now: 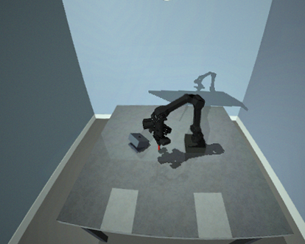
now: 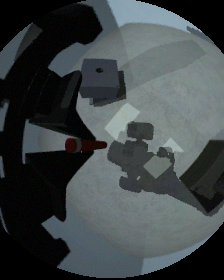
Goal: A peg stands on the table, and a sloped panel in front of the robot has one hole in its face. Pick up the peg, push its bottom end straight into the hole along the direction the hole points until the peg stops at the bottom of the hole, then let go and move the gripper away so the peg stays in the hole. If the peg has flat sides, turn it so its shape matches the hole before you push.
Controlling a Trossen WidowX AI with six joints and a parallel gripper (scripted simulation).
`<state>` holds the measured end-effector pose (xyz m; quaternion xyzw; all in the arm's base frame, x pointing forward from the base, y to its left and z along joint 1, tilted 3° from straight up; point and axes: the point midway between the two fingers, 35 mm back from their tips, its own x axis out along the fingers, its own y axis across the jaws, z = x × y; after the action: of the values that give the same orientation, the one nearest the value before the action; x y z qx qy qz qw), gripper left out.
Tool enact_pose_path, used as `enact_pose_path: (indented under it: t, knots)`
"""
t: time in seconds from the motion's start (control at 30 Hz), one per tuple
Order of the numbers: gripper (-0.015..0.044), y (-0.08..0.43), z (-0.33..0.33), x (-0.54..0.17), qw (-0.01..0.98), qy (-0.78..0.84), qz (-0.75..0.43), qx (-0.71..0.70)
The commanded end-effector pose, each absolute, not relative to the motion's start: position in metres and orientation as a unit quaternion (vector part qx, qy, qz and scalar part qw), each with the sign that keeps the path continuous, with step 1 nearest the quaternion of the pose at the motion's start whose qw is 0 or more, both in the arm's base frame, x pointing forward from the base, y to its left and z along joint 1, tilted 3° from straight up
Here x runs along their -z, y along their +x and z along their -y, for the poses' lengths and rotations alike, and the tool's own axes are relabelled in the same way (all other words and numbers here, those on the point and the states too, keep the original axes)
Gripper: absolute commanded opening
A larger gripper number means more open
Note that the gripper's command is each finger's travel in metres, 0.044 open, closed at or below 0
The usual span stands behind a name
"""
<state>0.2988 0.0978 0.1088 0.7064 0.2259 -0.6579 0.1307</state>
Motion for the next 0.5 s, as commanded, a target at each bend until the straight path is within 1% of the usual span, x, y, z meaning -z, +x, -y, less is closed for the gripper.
enact_pose_path:
  t: [0.0, 0.47]
  knots:
    - [0.0000, 0.305, -0.094, -0.109, 0.122, 0.710, -0.228, 0.655]
    - [0.0000, 0.318, -0.080, -0.113, 0.097, 0.721, -0.226, 0.647]
